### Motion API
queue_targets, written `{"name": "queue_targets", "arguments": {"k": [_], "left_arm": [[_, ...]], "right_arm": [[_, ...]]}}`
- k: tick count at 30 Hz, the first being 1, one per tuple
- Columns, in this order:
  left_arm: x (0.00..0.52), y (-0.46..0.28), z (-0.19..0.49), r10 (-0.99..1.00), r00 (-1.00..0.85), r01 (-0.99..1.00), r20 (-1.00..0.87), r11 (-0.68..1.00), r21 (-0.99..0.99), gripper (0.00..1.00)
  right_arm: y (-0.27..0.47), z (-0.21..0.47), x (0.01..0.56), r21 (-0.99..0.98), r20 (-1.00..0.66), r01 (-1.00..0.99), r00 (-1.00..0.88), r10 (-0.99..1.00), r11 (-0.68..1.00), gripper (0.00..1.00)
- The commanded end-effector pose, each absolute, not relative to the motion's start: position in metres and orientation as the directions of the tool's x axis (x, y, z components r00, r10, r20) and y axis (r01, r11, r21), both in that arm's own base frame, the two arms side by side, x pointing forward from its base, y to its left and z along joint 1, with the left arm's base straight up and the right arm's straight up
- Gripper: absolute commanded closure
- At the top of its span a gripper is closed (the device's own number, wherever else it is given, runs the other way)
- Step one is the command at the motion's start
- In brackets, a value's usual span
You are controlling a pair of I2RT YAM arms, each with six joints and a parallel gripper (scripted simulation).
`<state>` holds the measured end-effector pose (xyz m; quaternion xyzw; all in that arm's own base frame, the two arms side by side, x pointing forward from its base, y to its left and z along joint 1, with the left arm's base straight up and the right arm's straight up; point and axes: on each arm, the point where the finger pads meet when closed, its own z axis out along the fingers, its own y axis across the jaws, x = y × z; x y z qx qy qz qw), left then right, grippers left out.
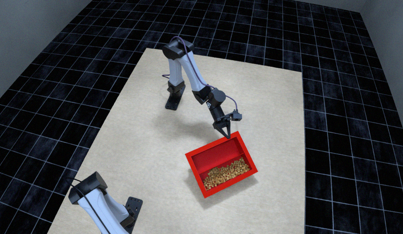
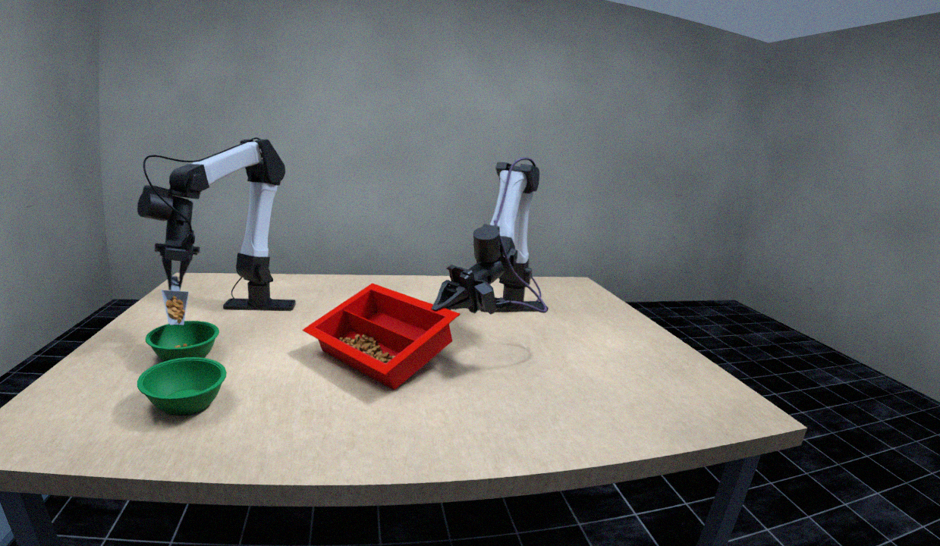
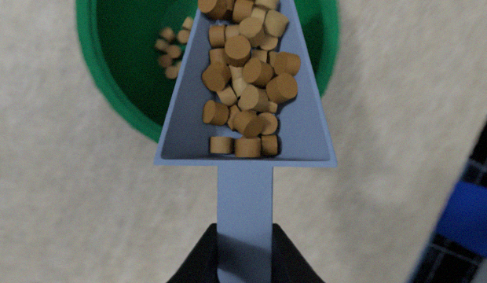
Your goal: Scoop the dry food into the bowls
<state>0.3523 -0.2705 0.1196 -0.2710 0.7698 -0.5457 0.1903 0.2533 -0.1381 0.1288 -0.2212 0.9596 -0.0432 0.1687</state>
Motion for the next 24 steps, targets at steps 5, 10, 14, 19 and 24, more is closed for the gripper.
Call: {"name": "queue_targets", "arguments": {"k": [5,10,14,19,24], "left_arm": [[0.358,-0.282,0.166,-0.6,-0.798,-0.092,-0.05,0.203,-0.975,1.0],[0.358,-0.282,0.166,-0.6,-0.798,-0.092,-0.05,0.203,-0.975,1.0],[0.358,-0.282,0.166,-0.6,-0.798,-0.092,-0.05,0.203,-0.975,1.0],[0.358,-0.282,0.166,-0.6,-0.798,-0.092,-0.05,0.203,-0.975,1.0],[0.358,-0.282,0.166,-0.6,-0.798,-0.092,-0.05,0.203,-0.975,1.0]], "right_arm": [[-0.116,0.126,0.248,-0.073,-0.462,-0.128,-0.875,-0.147,0.989,1.0],[-0.11,0.121,0.243,-0.026,-0.497,-0.02,-0.867,-0.031,0.999,1.0],[-0.112,0.121,0.242,-0.031,-0.493,-0.011,-0.87,-0.025,0.999,1.0],[-0.11,0.117,0.24,-0.024,-0.486,-0.009,-0.874,-0.019,1.0,1.0],[-0.111,0.117,0.244,-0.005,-0.485,-0.009,-0.874,-0.01,1.0,1.0]]}}
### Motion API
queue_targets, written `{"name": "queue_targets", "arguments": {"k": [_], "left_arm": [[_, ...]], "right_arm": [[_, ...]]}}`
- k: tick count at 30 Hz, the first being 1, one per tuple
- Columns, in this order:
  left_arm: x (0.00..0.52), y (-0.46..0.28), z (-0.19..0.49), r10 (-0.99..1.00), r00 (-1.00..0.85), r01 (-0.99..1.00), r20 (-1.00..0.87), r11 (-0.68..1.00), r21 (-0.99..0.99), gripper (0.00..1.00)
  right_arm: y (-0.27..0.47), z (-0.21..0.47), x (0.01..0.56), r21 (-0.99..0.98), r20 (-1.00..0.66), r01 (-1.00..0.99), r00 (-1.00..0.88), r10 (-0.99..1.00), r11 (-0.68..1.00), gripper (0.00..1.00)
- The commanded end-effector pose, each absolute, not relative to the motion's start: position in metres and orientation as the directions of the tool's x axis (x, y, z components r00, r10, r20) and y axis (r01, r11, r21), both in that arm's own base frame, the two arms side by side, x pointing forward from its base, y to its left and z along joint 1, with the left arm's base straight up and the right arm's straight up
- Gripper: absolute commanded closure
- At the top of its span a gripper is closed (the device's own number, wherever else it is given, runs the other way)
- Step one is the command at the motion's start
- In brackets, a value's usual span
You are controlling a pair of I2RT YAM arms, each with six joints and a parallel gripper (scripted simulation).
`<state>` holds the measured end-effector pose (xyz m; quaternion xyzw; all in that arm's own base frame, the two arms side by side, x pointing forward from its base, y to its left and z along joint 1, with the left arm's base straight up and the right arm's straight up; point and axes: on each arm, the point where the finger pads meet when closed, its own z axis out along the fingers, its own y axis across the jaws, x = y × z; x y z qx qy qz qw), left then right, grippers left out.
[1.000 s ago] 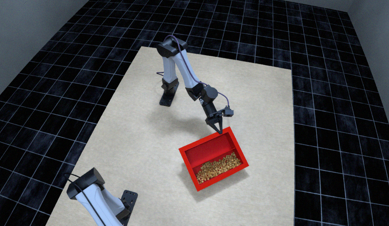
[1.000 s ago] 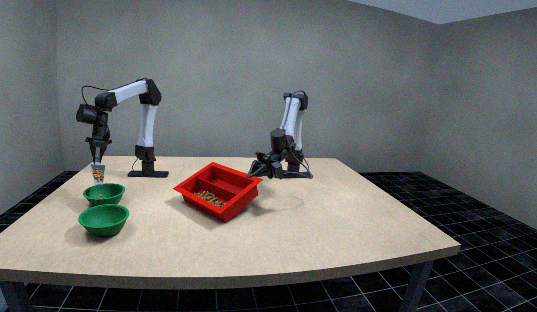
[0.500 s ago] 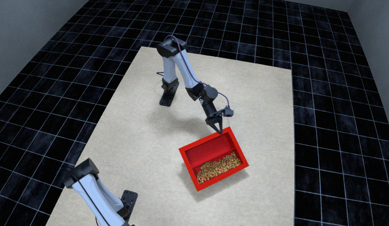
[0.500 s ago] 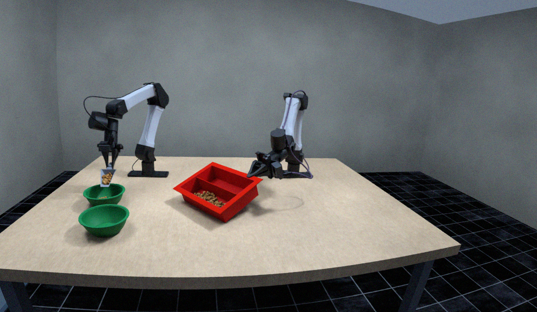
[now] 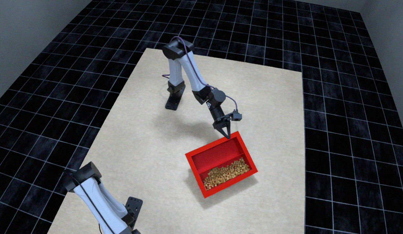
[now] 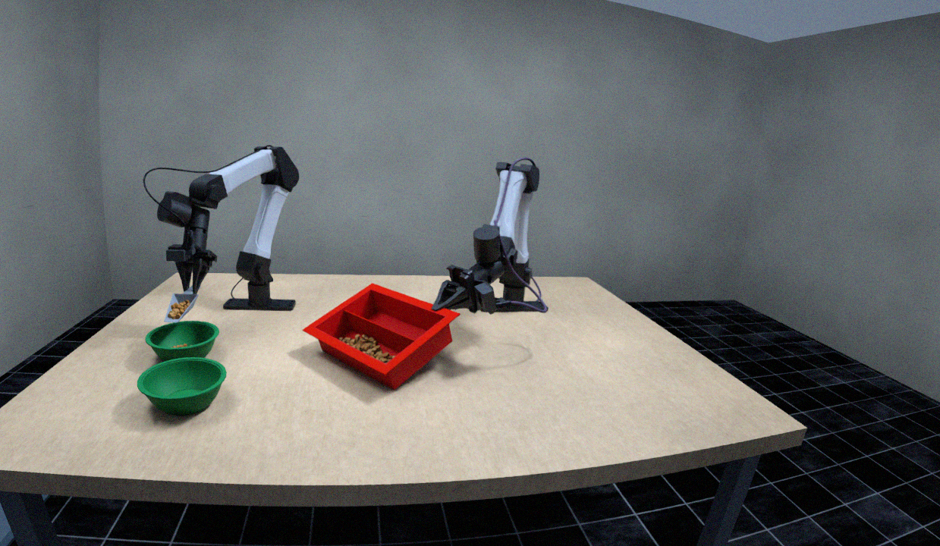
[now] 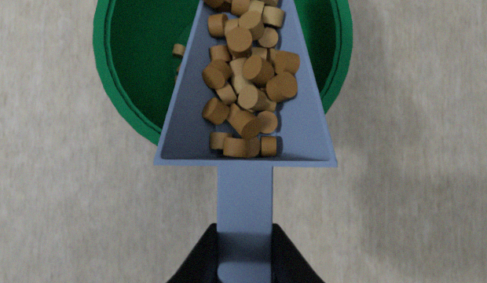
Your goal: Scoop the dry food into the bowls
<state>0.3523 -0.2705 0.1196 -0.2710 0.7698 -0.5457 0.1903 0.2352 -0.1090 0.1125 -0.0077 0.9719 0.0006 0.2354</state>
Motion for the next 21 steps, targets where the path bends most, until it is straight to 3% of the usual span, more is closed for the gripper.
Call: {"name": "queue_targets", "arguments": {"k": [1,21], "left_arm": [[0.358,-0.282,0.166,-0.6,-0.798,-0.092,-0.05,0.203,-0.975,1.0],[0.358,-0.282,0.166,-0.6,-0.798,-0.092,-0.05,0.203,-0.975,1.0]], "right_arm": [[-0.111,0.118,0.243,-0.008,-0.49,-0.009,-0.872,-0.012,1.0,1.0],[-0.111,0.11,0.239,0.057,-0.539,-0.014,-0.842,0.019,0.998,1.0]]}}
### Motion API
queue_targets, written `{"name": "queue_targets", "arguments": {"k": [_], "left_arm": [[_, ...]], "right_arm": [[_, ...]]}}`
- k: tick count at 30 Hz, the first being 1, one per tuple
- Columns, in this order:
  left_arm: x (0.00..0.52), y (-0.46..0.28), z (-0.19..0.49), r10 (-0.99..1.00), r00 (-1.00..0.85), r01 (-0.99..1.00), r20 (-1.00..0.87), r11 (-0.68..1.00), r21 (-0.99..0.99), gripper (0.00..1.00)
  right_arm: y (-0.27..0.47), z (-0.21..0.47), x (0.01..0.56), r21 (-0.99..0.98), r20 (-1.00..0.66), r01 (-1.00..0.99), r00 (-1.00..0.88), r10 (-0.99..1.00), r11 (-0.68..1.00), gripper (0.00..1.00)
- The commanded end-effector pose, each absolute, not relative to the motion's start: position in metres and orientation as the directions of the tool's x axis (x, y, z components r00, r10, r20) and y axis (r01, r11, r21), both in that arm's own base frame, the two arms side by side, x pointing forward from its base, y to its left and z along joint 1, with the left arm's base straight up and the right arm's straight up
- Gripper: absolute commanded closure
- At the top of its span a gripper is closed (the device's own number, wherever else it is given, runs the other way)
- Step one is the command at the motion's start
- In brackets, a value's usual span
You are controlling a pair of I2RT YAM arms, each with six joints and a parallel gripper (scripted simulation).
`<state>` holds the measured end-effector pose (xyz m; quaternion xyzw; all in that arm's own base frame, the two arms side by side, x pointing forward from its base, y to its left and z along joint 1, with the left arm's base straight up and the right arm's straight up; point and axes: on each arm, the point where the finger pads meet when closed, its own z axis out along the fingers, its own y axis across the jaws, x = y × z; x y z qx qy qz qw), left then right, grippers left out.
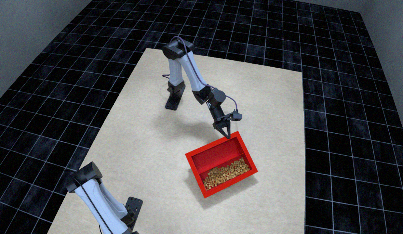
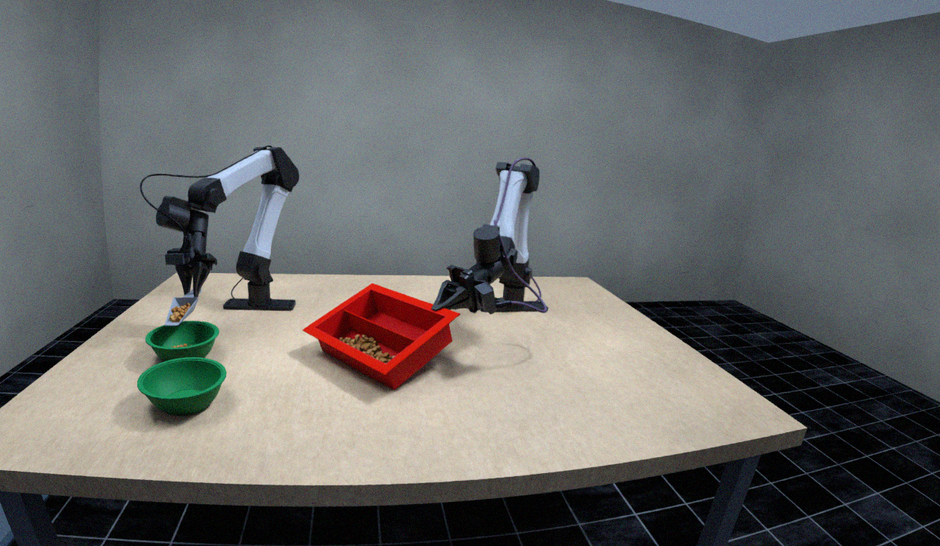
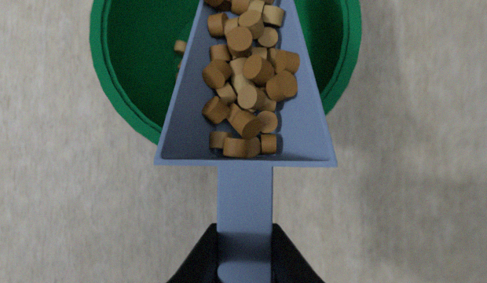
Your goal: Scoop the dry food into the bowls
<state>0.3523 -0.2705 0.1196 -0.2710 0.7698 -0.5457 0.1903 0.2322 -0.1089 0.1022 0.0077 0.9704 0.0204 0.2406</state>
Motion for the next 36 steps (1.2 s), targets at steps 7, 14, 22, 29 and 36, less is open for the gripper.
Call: {"name": "queue_targets", "arguments": {"k": [7,14,22,29,36], "left_arm": [[0.358,-0.282,0.166,-0.6,-0.798,-0.092,-0.05,0.203,-0.975,1.0],[0.358,-0.282,0.166,-0.6,-0.798,-0.092,-0.05,0.203,-0.975,1.0],[0.358,-0.282,0.166,-0.6,-0.798,-0.092,-0.05,0.203,-0.975,1.0],[0.358,-0.282,0.166,-0.6,-0.798,-0.092,-0.05,0.203,-0.975,1.0],[0.358,-0.282,0.166,-0.6,-0.798,-0.092,-0.05,0.203,-0.975,1.0]], "right_arm": [[-0.114,0.106,0.24,0.121,-0.59,-0.023,-0.805,0.053,0.992,1.0],[-0.116,0.099,0.239,0.194,-0.635,-0.037,-0.766,0.096,0.98,1.0],[-0.116,0.11,0.245,0.165,-0.659,-0.057,-0.749,0.067,0.985,1.0],[-0.118,0.105,0.247,0.173,-0.636,-0.034,-0.767,0.085,0.984,1.0],[-0.112,0.11,0.269,0.144,-0.598,-0.013,-0.798,0.077,0.989,1.0]]}}
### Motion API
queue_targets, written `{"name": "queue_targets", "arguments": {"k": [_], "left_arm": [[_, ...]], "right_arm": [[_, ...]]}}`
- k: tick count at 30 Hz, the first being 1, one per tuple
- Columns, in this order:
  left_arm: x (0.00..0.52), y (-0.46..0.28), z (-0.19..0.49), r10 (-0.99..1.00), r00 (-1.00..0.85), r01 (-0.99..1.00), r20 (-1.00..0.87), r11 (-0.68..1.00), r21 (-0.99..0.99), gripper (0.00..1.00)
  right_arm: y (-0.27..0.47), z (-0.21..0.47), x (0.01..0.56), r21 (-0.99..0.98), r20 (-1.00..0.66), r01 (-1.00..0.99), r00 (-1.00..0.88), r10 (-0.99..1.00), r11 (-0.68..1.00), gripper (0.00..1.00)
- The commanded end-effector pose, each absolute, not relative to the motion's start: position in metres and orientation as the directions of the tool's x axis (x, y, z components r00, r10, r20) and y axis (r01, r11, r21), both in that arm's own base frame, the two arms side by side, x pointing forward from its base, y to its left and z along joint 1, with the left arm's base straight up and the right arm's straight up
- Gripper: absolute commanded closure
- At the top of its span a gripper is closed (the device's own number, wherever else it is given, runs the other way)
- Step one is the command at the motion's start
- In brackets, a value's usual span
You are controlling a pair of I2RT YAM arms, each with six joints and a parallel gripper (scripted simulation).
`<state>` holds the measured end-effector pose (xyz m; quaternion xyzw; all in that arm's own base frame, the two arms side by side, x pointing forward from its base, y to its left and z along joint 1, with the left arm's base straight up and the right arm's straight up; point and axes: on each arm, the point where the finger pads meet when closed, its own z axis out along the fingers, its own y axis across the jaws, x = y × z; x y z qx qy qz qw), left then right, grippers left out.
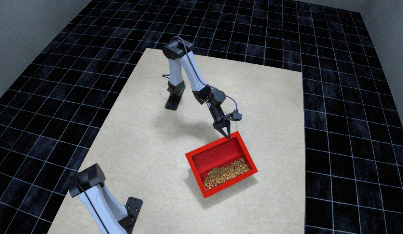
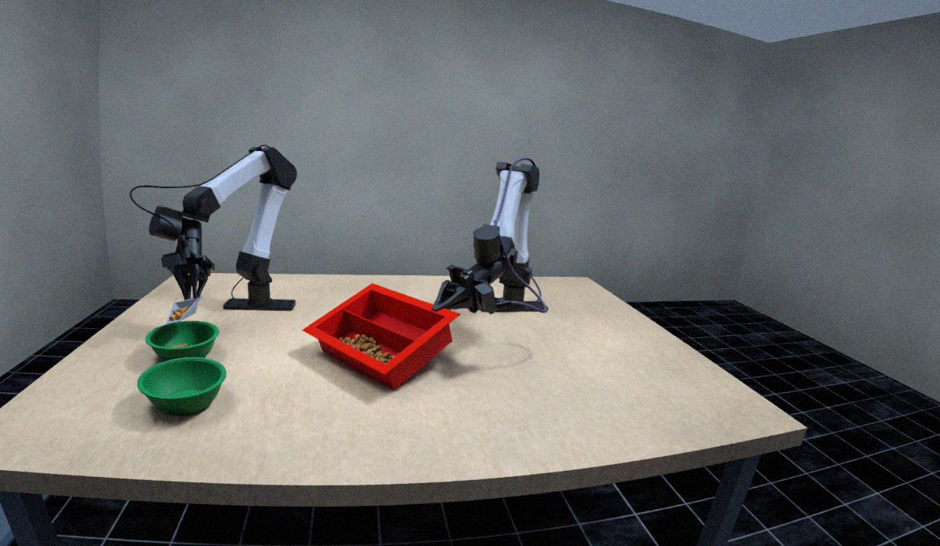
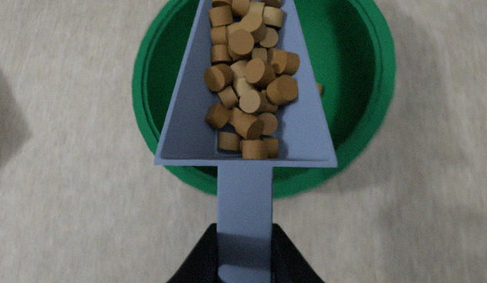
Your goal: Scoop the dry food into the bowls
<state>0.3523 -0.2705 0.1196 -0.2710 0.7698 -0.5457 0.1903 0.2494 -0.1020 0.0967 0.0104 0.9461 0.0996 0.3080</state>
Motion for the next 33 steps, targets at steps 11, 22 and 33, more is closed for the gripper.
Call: {"name": "queue_targets", "arguments": {"k": [11,22,33], "left_arm": [[0.358,-0.282,0.166,-0.6,-0.798,-0.092,-0.05,0.203,-0.975,1.0],[0.358,-0.282,0.166,-0.6,-0.798,-0.092,-0.05,0.203,-0.975,1.0],[0.358,-0.282,0.166,-0.6,-0.798,-0.092,-0.05,0.203,-0.975,1.0]], "right_arm": [[-0.086,0.114,0.316,0.077,-0.535,0.027,-0.842,0.064,0.997,1.0],[-0.054,0.118,0.362,-0.01,-0.526,0.098,-0.847,0.078,0.995,1.0],[-0.013,0.123,0.417,-0.112,-0.594,0.246,-0.793,0.133,0.963,1.0]]}}
